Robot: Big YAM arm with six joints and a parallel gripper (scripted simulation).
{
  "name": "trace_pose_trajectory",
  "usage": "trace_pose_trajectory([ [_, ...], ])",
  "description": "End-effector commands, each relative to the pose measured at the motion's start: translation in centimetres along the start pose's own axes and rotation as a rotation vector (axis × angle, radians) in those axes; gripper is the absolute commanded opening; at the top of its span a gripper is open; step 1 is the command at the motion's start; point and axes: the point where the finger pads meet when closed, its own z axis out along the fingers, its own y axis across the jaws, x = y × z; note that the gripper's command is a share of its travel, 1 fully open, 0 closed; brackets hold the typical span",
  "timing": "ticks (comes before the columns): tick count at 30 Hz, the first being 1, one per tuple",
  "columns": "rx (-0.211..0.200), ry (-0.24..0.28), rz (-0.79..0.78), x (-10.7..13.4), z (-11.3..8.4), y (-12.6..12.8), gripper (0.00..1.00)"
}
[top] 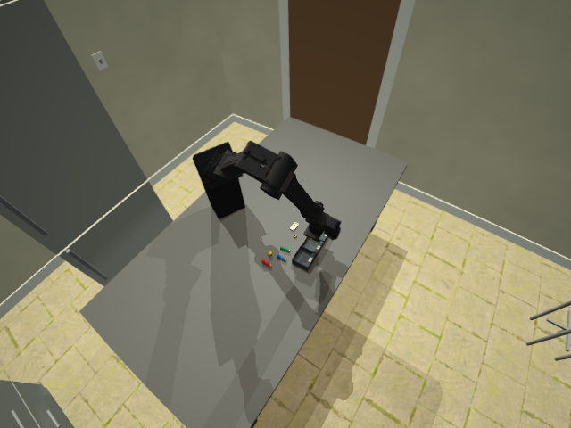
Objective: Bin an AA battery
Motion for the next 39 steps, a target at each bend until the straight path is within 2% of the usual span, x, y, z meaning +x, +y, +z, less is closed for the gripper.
trace_pose_trajectory([
  [1, 0.006, -0.018, 0.009, -1.1, 0.7, -0.7, 0.09],
  [24, 0.007, -0.013, 0.006, -0.7, 6.3, -0.7, 0.09],
  [26, 0.008, -0.013, 0.006, -0.7, 6.4, -0.8, 0.09],
  [28, 0.011, -0.037, 0.021, -1.8, 5.3, -1.4, 0.09],
  [39, 0.000, -0.019, 0.007, -0.9, 5.5, -0.3, 0.09],
])
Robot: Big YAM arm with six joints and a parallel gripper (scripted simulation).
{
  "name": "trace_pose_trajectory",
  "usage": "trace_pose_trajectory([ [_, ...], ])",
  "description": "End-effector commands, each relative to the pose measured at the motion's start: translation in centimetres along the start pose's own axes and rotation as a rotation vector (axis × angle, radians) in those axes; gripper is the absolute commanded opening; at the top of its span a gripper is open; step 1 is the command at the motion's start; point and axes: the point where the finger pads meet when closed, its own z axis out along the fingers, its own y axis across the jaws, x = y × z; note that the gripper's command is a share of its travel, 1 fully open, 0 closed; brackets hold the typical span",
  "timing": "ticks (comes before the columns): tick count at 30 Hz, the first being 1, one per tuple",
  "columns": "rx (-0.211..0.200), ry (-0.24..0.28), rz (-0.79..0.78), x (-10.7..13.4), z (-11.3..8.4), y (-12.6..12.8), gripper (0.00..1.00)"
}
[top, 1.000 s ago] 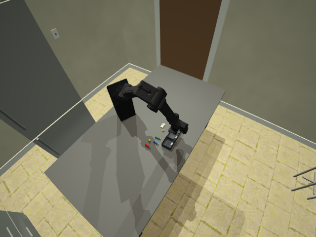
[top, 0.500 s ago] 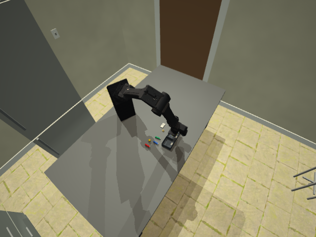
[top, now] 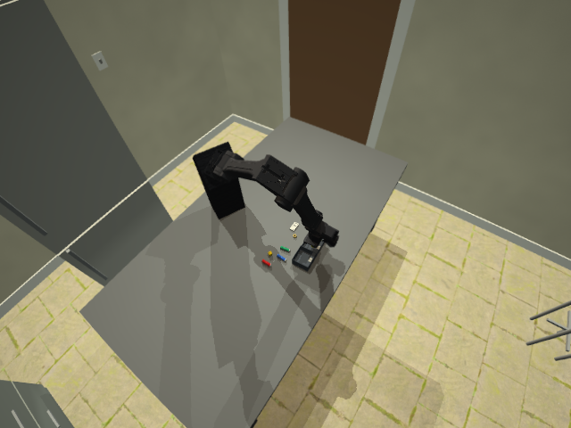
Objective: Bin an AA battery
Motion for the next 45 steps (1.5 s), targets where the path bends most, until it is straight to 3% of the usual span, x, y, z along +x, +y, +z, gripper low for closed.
trace_pose_trajectory([
  [1, -0.002, -0.018, 0.004, -0.8, -0.4, -0.1, 0.09],
  [33, -0.002, -0.018, 0.004, -0.6, -0.4, -0.1, 0.09],
  [34, 0.007, -0.035, 0.019, -1.2, -1.0, -1.0, 0.09],
  [39, -0.009, -0.023, 0.005, -0.8, -2.1, 0.4, 0.09],
  [45, -0.009, -0.023, 0.005, -0.8, -2.8, 0.4, 0.09],
])
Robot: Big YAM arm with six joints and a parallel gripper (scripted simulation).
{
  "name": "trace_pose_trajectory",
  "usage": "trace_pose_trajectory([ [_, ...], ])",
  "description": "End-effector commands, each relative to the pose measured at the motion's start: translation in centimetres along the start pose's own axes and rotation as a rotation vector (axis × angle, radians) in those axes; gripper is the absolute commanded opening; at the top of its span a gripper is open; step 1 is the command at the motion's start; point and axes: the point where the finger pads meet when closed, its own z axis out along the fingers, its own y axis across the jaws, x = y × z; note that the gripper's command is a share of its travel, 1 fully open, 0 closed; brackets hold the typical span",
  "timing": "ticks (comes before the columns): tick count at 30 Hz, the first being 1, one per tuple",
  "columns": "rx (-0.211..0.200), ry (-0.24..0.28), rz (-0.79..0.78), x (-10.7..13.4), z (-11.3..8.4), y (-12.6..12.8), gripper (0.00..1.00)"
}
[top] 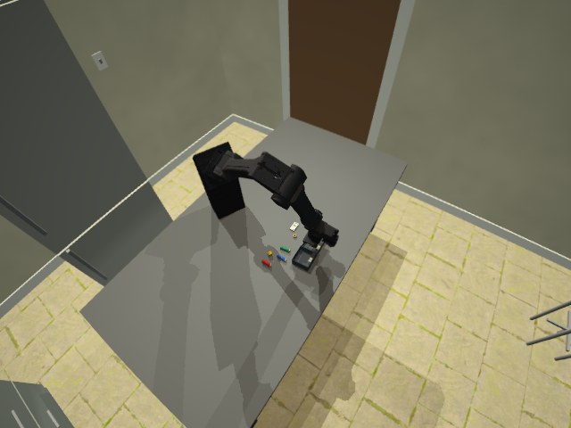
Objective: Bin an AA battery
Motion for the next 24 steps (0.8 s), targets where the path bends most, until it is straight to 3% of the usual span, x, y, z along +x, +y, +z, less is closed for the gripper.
trace_pose_trajectory([
  [1, -0.016, -0.021, -0.003, -0.8, -1.6, 1.0, 0.09],
  [13, -0.016, -0.021, -0.003, -0.8, -3.2, 1.0, 0.09],
  [18, -0.017, -0.012, -0.011, -0.4, -2.8, 1.3, 0.09],
  [24, -0.016, -0.021, -0.003, -0.7, -5.6, 1.0, 0.09],
])
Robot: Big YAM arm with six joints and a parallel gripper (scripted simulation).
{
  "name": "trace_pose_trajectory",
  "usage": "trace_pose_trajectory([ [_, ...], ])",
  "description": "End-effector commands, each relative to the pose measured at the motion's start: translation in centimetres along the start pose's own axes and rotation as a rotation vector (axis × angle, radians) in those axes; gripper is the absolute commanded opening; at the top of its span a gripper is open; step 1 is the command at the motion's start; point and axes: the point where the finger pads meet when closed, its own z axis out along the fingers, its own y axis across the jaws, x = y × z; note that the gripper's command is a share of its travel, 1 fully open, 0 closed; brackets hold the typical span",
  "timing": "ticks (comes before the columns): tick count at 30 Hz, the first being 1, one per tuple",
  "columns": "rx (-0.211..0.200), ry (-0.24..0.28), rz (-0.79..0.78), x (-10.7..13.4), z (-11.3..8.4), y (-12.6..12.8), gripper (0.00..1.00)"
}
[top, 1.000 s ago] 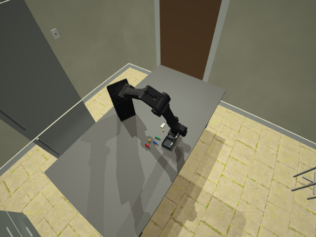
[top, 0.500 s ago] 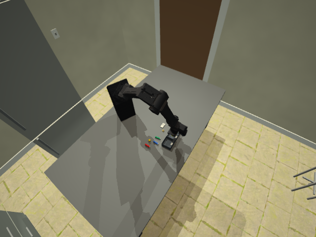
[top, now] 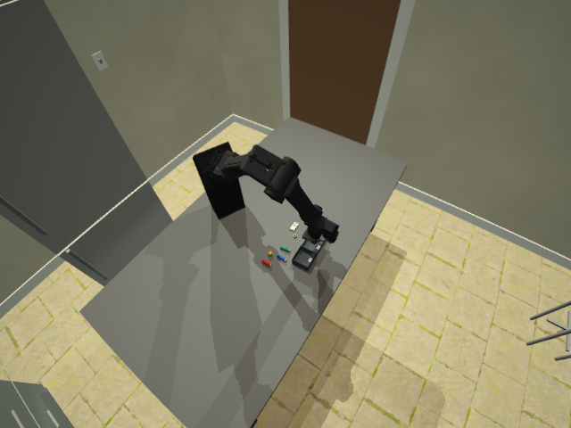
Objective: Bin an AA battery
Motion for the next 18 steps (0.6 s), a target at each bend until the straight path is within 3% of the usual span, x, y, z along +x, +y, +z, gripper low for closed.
trace_pose_trajectory([
  [1, -0.020, -0.034, 0.002, -1.2, -3.1, 1.0, 0.09],
  [5, -0.021, -0.041, 0.006, -1.7, -3.4, 1.1, 0.09],
  [6, -0.021, -0.008, -0.011, -0.4, -2.2, 1.7, 0.09],
  [11, -0.023, -0.004, -0.016, 0.0, -2.2, 1.8, 0.09],
  [13, -0.021, -0.025, -0.003, -1.1, -2.3, 2.8, 0.09],
  [18, -0.021, -0.018, -0.007, -0.9, -2.4, 5.3, 0.09],
])
